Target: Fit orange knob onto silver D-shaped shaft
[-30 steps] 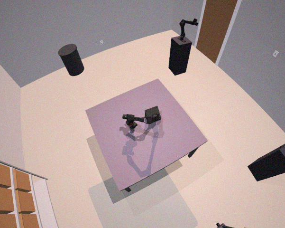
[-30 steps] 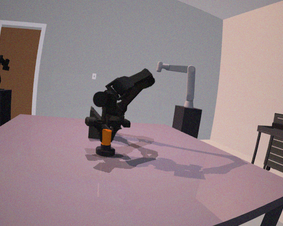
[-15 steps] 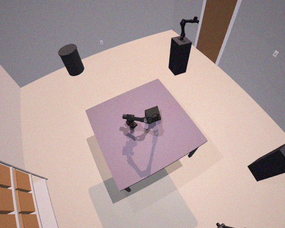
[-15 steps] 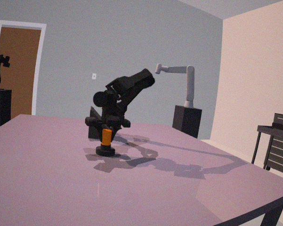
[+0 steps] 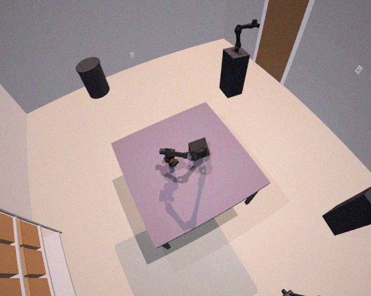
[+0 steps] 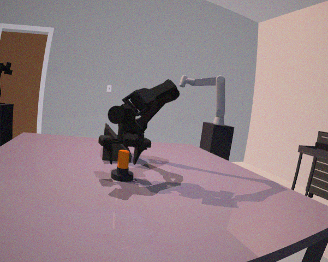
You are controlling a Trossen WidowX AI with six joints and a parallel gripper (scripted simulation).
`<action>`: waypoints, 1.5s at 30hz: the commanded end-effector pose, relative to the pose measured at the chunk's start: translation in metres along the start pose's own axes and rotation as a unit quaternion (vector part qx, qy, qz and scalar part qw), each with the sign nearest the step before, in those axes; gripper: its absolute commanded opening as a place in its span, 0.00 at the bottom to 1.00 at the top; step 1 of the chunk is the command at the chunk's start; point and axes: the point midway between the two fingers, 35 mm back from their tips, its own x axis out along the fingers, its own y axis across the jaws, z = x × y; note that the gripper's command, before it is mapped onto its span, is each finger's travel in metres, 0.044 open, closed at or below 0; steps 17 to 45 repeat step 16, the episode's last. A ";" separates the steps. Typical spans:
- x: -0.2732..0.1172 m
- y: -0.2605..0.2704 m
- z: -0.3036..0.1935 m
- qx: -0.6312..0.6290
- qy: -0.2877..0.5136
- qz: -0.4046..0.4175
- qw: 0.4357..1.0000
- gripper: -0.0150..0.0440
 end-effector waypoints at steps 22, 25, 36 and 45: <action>-0.096 -0.003 0.003 0.000 0.001 -0.001 1.000 1.00; -0.096 -0.003 0.003 0.000 0.001 -0.001 1.000 1.00; -0.096 -0.003 0.003 0.000 0.001 -0.001 1.000 1.00; -0.096 -0.003 0.003 0.000 0.001 -0.001 1.000 1.00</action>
